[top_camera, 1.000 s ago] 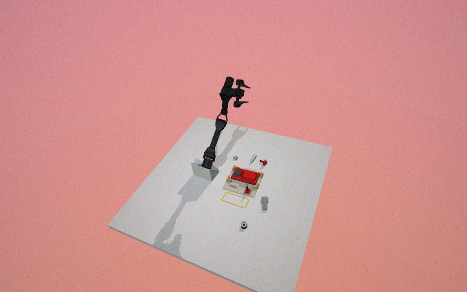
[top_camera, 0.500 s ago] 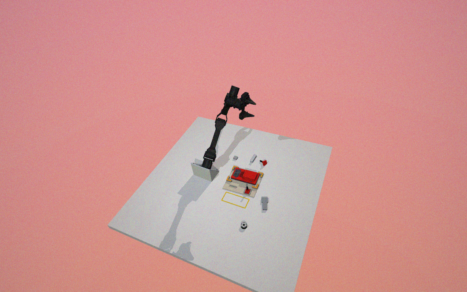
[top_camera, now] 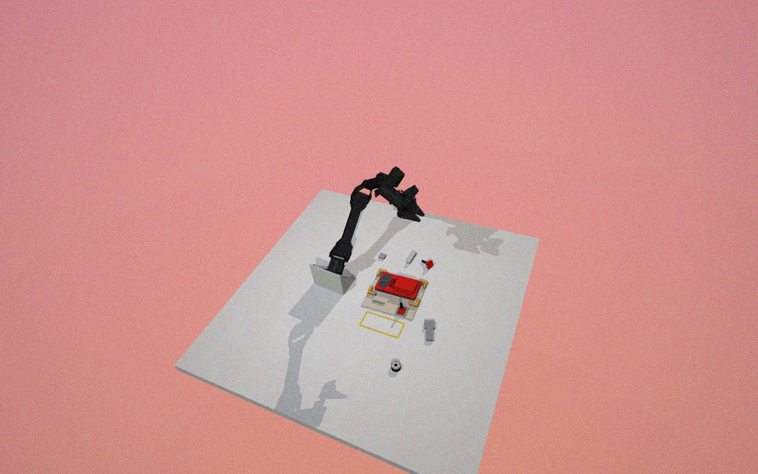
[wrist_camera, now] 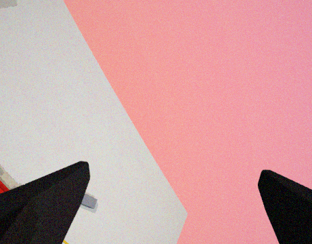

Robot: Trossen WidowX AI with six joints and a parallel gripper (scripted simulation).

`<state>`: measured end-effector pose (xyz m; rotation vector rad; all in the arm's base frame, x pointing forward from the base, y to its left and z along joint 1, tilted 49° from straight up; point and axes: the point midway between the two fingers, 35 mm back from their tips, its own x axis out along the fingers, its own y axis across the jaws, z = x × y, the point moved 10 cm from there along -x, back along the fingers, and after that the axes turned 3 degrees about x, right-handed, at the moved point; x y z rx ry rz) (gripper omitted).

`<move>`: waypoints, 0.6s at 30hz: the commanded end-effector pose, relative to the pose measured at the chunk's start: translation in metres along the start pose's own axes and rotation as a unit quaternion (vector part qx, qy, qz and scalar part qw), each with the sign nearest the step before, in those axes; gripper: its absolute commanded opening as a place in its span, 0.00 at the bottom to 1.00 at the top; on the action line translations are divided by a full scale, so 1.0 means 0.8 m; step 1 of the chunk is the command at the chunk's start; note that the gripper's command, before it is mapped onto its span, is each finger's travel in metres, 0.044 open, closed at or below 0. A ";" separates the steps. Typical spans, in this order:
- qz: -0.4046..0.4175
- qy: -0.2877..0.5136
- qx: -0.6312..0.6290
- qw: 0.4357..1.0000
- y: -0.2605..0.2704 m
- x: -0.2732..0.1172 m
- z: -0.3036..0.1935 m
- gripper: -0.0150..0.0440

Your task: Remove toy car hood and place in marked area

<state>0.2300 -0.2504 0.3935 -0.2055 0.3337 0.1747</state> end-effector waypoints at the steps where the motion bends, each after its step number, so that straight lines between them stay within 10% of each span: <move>1: 0.044 0.031 0.064 0.996 0.014 0.035 -0.021 1.00; 18: 0.217 0.220 0.283 0.908 0.115 0.154 -0.107 1.00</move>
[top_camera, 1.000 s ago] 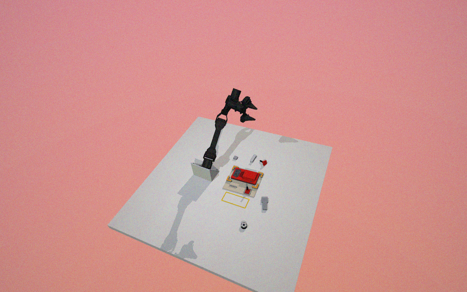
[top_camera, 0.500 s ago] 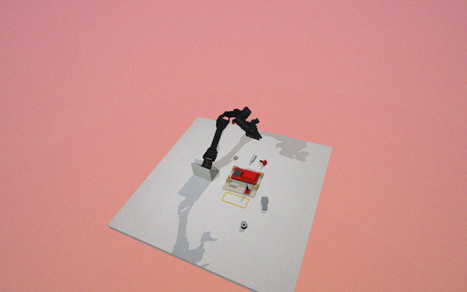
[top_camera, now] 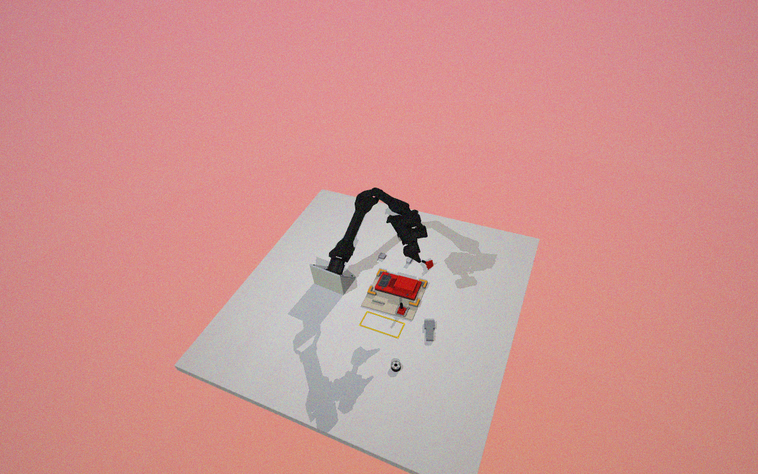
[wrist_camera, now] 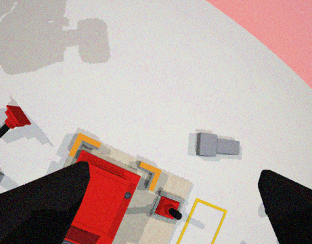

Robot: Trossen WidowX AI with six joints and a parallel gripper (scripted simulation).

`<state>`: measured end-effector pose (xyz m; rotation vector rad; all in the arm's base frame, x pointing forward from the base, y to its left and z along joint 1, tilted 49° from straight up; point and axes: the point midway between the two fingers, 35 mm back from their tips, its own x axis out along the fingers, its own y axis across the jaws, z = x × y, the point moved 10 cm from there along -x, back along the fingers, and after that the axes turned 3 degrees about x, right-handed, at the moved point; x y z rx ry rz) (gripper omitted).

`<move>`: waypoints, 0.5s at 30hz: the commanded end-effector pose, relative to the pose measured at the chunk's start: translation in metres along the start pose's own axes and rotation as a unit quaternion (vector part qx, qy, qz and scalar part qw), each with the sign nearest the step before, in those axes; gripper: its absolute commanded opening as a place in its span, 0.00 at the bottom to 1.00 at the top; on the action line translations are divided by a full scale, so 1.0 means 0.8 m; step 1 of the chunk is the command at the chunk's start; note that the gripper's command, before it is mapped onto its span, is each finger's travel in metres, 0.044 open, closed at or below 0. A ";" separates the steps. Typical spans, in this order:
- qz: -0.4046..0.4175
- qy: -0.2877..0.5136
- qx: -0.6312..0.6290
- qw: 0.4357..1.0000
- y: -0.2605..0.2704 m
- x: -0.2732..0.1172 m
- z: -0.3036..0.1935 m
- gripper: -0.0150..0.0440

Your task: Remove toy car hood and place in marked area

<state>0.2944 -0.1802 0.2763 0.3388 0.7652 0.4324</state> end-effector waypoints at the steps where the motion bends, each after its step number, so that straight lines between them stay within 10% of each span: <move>1: 0.033 0.059 0.056 0.996 0.007 0.038 -0.019 1.00; 15: 0.104 0.263 0.209 0.936 0.048 0.133 -0.084 1.00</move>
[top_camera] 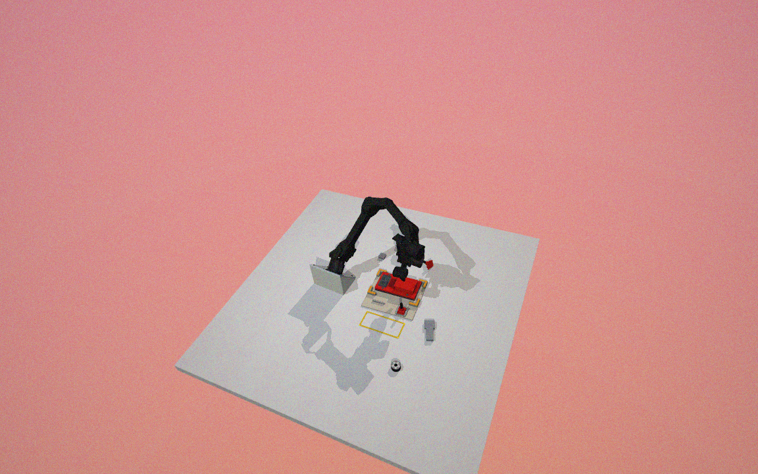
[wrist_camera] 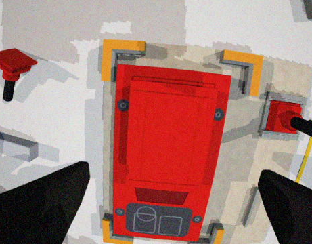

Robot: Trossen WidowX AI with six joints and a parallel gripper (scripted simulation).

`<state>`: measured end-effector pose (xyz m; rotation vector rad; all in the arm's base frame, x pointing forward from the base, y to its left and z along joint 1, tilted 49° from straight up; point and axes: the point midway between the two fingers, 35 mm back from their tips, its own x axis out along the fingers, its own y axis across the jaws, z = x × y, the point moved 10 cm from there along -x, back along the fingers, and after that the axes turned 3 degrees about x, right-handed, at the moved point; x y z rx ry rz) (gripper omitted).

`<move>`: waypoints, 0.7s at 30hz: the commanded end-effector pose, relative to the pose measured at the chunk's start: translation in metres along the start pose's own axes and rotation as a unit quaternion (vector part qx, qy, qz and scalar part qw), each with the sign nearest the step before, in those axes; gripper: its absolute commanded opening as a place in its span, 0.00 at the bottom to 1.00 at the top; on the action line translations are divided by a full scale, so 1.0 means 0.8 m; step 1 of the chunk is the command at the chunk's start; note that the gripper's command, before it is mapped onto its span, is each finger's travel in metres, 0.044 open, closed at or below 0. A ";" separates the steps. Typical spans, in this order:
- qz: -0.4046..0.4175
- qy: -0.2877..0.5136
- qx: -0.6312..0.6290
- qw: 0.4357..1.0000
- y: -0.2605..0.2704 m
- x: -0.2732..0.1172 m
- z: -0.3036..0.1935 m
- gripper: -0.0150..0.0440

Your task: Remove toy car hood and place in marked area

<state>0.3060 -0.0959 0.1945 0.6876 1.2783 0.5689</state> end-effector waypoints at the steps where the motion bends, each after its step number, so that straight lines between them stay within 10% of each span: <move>1: 0.004 0.034 0.028 0.999 0.000 0.016 -0.006 1.00; 21: 0.003 0.034 0.028 0.999 0.000 0.026 -0.001 1.00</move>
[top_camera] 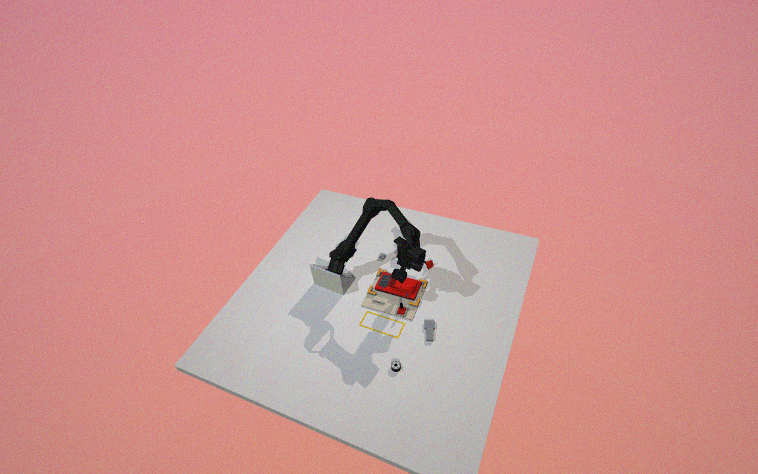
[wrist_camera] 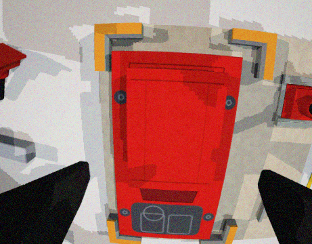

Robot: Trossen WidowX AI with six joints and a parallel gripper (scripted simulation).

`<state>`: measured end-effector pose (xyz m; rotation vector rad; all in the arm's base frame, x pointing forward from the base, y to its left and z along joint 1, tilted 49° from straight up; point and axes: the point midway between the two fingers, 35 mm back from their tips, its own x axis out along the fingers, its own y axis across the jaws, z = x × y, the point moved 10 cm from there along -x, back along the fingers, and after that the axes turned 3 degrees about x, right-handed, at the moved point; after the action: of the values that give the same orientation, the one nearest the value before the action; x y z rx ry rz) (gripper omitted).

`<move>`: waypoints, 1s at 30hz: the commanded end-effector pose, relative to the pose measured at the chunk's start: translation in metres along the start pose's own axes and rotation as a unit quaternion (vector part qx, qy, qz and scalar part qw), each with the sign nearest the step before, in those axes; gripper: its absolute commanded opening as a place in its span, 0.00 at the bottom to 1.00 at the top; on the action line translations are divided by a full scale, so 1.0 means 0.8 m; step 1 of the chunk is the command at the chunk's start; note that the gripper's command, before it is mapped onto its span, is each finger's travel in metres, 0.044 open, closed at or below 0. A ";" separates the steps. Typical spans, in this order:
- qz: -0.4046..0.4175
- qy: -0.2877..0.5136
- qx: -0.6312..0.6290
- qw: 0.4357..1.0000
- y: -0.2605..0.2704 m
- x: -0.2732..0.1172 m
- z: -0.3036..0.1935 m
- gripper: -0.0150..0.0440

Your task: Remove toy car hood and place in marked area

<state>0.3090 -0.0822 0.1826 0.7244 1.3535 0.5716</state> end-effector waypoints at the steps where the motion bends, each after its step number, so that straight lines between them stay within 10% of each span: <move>1: -0.002 0.002 0.002 1.000 -0.001 0.004 0.000 1.00; 30: -0.002 0.002 0.002 1.000 -0.001 0.025 0.001 1.00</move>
<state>0.3127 -0.0702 0.1709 0.7187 1.3572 0.5669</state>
